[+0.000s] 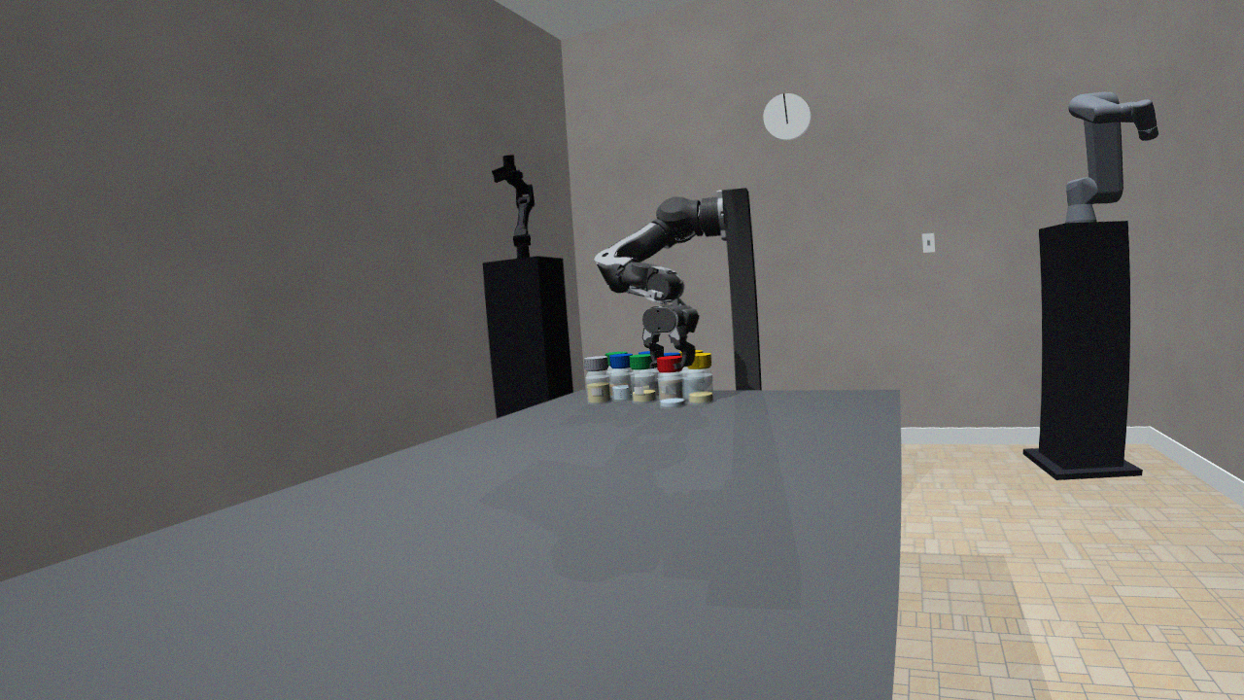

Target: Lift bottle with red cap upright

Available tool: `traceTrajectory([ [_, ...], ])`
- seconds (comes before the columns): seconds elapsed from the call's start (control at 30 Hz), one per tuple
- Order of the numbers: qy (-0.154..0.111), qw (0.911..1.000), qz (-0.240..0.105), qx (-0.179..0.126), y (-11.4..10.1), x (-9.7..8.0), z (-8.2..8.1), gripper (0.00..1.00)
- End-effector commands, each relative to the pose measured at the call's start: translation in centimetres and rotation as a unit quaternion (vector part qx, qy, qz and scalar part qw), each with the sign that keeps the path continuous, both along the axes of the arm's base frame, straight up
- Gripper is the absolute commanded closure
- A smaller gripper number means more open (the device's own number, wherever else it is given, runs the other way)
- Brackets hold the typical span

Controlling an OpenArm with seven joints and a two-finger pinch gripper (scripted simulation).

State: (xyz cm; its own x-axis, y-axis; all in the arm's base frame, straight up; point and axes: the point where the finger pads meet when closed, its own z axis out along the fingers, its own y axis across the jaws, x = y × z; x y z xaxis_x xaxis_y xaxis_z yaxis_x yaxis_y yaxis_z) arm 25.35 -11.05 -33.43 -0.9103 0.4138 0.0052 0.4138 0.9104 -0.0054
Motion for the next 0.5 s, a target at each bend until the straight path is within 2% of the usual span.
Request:
traceTrajectory([
  [0.0, -0.001, 1.0000, 0.000, 0.001, 0.0, 0.1, 0.1, 1.00],
  [0.3, -0.001, 1.0000, 0.000, 0.001, 0.0, 0.1, 0.1, 1.00],
  [0.47, -0.002, 1.0000, -0.001, 0.001, 0.0, 0.1, 1.3, 1.00],
])
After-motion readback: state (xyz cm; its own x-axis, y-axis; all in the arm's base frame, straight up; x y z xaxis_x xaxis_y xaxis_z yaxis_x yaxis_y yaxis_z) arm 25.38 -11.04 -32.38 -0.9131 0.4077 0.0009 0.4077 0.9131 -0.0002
